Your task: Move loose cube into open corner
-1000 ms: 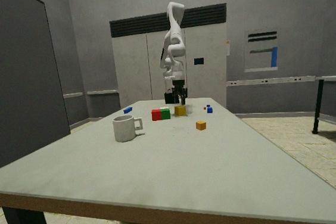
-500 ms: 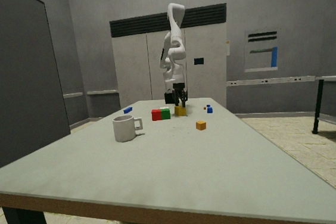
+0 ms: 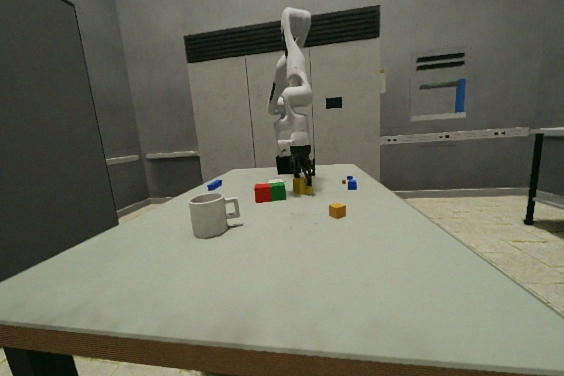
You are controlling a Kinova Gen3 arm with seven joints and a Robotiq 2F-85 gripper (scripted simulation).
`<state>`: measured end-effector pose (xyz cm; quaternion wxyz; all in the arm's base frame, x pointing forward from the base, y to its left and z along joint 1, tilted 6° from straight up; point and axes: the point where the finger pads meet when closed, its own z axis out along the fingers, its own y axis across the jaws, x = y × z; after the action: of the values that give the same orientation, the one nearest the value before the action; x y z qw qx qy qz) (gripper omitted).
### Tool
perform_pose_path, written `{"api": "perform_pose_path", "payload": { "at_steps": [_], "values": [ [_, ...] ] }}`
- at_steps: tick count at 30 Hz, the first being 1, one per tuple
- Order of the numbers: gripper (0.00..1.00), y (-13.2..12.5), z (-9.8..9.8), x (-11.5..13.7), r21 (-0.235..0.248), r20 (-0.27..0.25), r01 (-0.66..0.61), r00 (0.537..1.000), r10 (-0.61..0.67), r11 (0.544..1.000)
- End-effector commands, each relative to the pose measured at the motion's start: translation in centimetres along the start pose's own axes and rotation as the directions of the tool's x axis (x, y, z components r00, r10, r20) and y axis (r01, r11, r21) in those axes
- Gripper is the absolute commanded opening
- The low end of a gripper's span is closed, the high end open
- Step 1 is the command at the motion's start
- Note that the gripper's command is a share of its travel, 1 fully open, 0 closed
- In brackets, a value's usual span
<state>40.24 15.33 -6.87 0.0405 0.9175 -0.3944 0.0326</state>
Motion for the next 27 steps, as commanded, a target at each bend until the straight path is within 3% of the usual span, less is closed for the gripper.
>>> {"api": "perform_pose_path", "payload": {
  "at_steps": [1,27],
  "values": [
    [0.84,0.2,0.35,0.09,-0.005,0.0,-0.002,1.0,0.002,1.0],
    [0.84,0.2,1.17,0.09,-0.005,0.0,-0.002,1.0,0.002,1.0]
  ]
}}
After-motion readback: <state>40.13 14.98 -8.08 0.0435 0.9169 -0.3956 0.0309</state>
